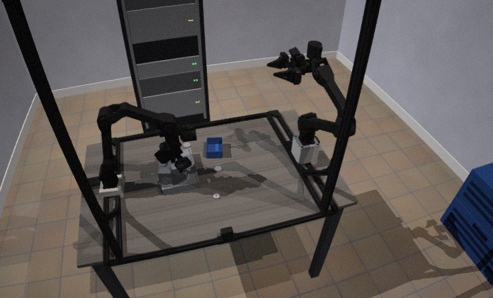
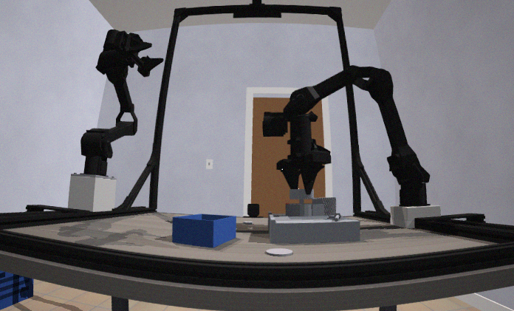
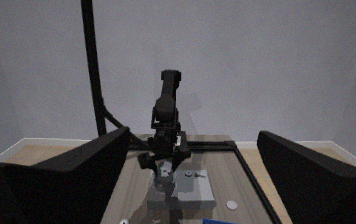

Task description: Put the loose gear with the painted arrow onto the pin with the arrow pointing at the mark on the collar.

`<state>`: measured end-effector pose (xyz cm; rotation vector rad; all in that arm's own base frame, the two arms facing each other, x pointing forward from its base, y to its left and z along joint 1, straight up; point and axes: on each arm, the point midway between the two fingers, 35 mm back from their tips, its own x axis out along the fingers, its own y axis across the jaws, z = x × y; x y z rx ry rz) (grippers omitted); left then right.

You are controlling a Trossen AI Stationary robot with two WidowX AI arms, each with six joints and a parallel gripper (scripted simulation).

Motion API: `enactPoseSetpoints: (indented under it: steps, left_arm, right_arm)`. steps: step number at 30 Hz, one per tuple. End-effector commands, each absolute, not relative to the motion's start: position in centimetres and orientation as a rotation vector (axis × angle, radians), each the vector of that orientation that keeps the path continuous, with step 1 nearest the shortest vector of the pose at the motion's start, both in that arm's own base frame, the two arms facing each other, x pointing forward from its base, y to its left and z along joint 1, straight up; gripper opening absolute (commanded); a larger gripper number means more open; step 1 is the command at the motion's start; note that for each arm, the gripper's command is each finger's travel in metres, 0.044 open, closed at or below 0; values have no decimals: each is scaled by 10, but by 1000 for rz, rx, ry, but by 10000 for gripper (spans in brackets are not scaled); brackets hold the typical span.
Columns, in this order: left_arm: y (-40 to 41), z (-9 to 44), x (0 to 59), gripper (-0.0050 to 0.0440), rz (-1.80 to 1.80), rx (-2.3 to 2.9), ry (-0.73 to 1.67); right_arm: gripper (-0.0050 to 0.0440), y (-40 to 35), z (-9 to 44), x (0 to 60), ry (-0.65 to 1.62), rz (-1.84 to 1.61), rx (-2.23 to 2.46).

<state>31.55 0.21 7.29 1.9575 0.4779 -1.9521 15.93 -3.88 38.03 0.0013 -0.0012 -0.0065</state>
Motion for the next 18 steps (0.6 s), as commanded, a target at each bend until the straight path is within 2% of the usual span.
enactPoseSetpoints:
  steps: [1, 18]
  left_arm:
    - [2, 72, 315, 0, -1965, 1965, 462]
    - [2, 67, 315, 0, -2000, 2000, 408]
  right_arm:
    - [400, -38, 380, 159, -1, 0, 1]
    - [400, -38, 380, 159, -1, 0, 1]
